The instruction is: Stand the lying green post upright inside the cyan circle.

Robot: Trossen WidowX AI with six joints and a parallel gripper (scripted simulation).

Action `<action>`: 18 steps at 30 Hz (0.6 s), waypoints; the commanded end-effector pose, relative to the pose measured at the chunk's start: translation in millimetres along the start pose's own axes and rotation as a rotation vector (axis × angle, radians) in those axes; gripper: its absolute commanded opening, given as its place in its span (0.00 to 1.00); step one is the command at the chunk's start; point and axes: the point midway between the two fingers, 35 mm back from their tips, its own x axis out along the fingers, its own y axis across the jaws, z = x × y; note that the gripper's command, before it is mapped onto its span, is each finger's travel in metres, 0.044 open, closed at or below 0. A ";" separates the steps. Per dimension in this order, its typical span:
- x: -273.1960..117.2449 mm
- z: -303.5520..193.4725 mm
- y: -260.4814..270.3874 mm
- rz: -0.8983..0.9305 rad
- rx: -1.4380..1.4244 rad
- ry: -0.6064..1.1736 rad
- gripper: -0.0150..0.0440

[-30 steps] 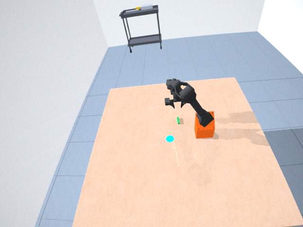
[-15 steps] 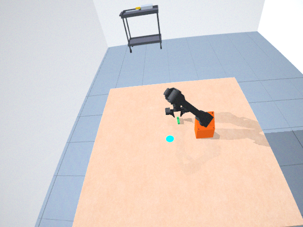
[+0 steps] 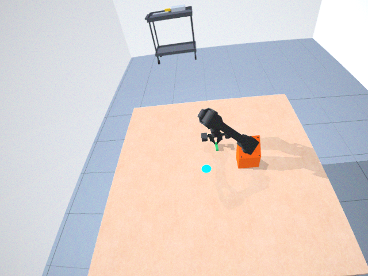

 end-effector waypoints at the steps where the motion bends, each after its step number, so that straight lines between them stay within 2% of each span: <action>1: 0.5 -0.6 0.0 0.003 0.007 0.004 0.29; 18: -46.9 5.1 5.6 0.003 0.009 -0.005 0.29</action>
